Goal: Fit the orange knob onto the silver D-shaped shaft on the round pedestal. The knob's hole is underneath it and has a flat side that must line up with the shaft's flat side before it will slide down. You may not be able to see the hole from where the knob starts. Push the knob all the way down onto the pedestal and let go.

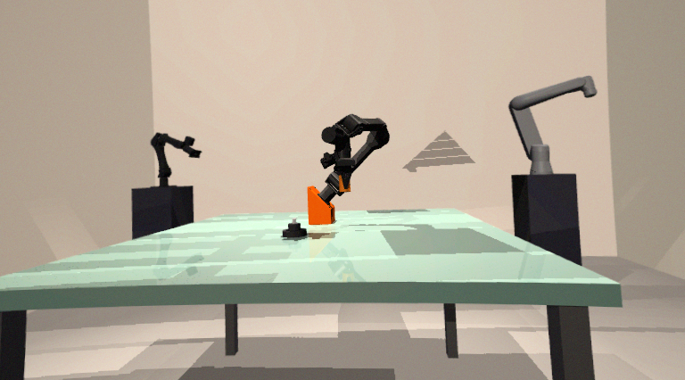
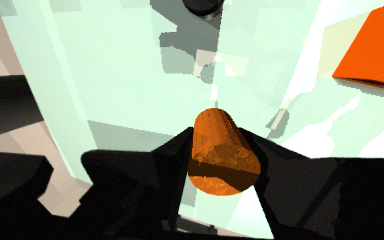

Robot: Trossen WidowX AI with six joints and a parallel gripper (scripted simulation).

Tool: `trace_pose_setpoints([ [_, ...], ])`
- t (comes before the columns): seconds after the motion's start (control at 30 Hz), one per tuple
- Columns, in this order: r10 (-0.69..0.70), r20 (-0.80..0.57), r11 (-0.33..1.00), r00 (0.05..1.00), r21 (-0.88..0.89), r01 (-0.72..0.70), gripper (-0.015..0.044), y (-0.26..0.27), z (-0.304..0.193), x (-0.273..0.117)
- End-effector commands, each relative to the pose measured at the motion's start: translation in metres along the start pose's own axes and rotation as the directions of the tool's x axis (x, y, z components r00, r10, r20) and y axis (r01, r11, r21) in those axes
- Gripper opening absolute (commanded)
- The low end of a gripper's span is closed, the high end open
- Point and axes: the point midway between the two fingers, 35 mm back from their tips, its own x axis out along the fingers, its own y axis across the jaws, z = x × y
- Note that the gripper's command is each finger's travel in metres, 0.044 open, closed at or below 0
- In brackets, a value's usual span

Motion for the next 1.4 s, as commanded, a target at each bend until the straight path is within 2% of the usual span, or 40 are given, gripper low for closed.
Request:
trace_pose_setpoints([
  [0.0, 0.093, 0.004, 0.996, 0.996, 0.002, -0.093, 0.0000, 0.000, 0.001, -0.010],
  [0.53, 0.423, 0.006, 0.906, 0.906, 0.003, -0.423, 0.0000, -0.003, 0.011, -0.044],
  [1.03, 0.692, 0.009, 0.722, 0.722, 0.003, -0.692, 0.0000, -0.004, 0.021, -0.075],
  [1.17, 0.738, 0.008, 0.675, 0.675, 0.002, -0.738, 0.0000, -0.004, 0.023, -0.082],
  [1.37, 0.748, 0.008, 0.664, 0.664, 0.002, -0.748, 0.0000, -0.005, 0.023, -0.082],
])
